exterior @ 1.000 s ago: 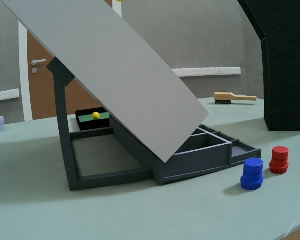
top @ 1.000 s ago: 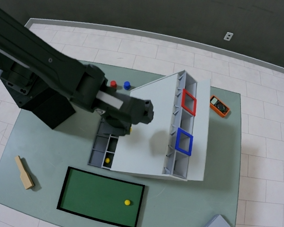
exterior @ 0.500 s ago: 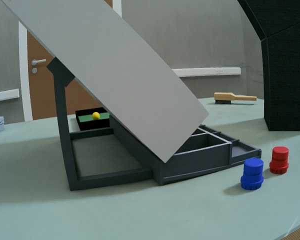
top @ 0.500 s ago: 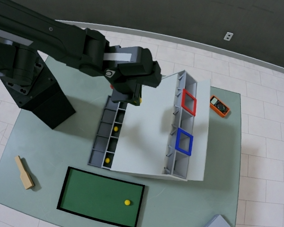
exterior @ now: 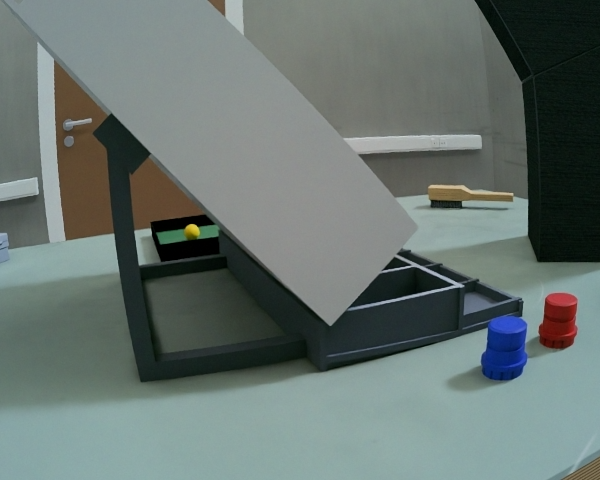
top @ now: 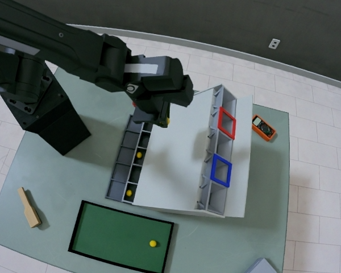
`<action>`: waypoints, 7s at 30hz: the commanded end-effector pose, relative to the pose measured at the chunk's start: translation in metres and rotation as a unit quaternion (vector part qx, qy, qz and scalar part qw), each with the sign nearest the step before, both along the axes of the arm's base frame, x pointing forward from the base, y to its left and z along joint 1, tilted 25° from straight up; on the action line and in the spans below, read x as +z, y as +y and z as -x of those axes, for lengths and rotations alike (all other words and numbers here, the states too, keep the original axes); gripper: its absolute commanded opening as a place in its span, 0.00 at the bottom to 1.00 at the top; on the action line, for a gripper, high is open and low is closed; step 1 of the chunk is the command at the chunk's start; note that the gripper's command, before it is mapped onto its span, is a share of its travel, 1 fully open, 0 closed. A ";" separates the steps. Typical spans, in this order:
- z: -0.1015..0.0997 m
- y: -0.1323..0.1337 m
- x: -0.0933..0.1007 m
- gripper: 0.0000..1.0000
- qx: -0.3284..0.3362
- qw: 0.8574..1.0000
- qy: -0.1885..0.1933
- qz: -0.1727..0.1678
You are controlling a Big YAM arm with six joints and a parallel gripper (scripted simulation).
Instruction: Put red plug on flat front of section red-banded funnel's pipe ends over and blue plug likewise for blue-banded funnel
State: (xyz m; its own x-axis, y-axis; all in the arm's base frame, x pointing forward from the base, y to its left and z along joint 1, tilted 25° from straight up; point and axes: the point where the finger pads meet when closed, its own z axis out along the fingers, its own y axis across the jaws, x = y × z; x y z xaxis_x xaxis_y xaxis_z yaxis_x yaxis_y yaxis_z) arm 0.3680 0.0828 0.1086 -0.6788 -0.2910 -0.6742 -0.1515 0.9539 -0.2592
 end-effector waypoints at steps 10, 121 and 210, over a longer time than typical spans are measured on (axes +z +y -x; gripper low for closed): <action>-0.103 0.027 0.049 0.00 -0.003 1.000 -0.011 -0.008; -0.171 0.040 0.078 0.00 -0.001 1.000 -0.011 -0.008; -0.173 0.038 0.045 0.59 0.015 1.000 -0.013 -0.021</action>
State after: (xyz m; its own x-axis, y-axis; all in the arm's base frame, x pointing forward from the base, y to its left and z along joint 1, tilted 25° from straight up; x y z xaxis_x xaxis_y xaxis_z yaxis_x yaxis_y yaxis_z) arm 0.5386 0.1188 0.1457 -0.6637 -0.2835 -0.6922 -0.1747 0.9586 -0.2250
